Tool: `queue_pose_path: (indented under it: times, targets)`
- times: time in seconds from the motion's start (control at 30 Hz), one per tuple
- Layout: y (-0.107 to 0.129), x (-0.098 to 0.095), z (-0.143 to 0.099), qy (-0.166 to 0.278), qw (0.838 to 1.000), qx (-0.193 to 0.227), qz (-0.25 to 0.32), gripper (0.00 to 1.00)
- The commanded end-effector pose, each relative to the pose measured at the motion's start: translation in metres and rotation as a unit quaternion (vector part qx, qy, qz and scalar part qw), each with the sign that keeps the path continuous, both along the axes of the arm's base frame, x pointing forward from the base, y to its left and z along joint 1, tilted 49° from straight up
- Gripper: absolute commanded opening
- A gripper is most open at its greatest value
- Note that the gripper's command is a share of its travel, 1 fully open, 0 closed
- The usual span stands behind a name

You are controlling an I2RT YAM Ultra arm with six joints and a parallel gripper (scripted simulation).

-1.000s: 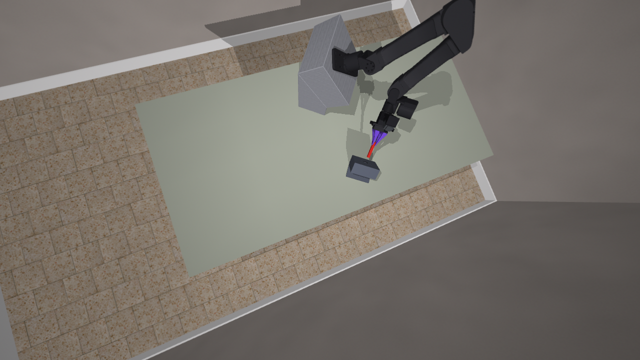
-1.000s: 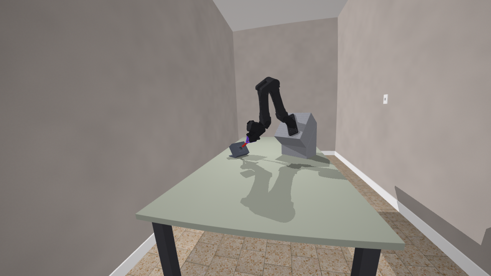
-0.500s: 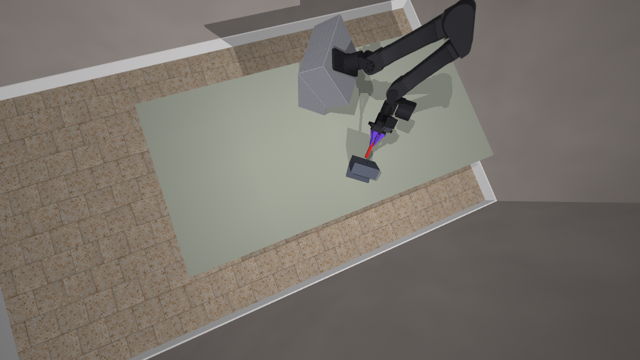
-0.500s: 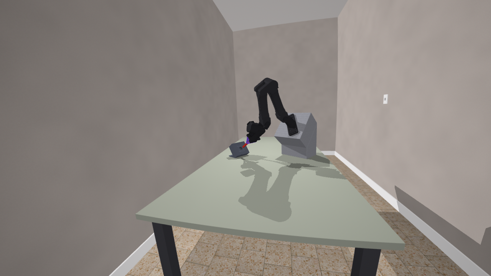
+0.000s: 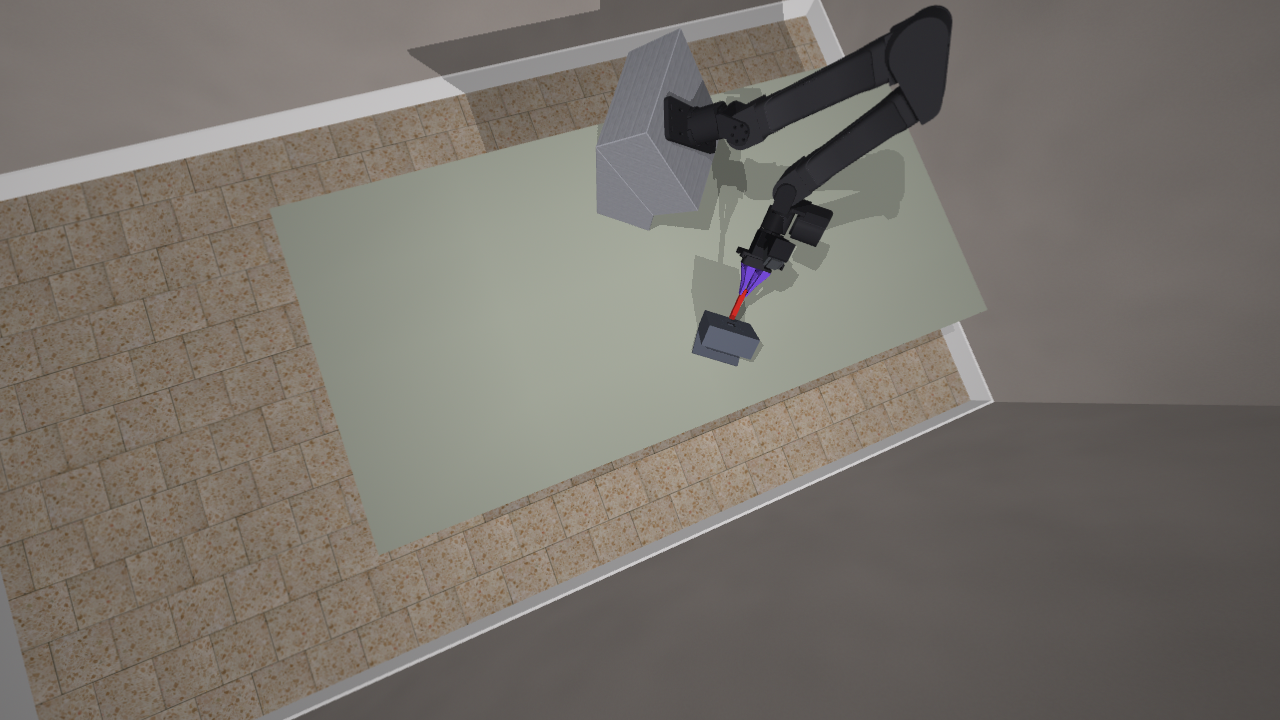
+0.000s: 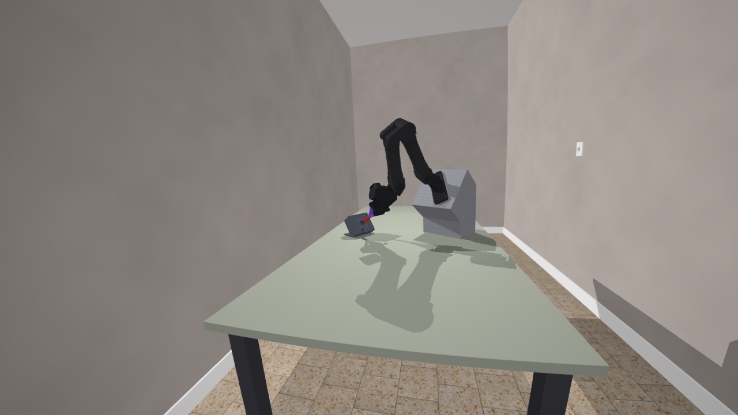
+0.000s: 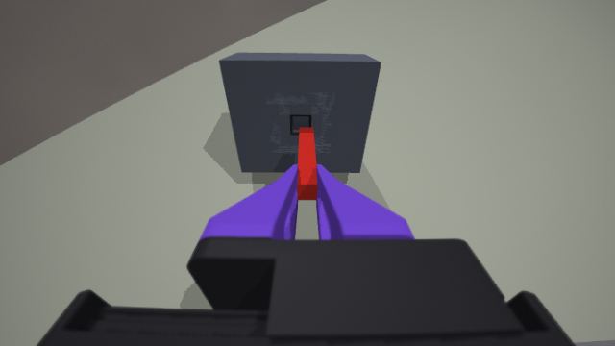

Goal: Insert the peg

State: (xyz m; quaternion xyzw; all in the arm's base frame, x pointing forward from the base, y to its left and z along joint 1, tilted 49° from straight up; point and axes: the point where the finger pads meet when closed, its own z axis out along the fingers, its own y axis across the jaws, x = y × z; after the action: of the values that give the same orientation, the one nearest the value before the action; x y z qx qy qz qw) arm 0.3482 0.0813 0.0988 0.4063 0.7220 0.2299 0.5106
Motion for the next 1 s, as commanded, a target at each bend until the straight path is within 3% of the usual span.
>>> queue_pose_path:
  times: [0.0, 0.57, 0.97]
  targets:
    - [-0.0028, 0.0089, 0.0051, -0.007, 1.0, 0.0, -0.007, 0.0]
    - [-0.0019, 0.0123, 0.0087, -0.007, 1.0, 0.0, -0.007, 0.0]
    - [-0.0032, 0.0023, 0.0048, -0.007, 1.0, 0.0, -0.007, 0.0]
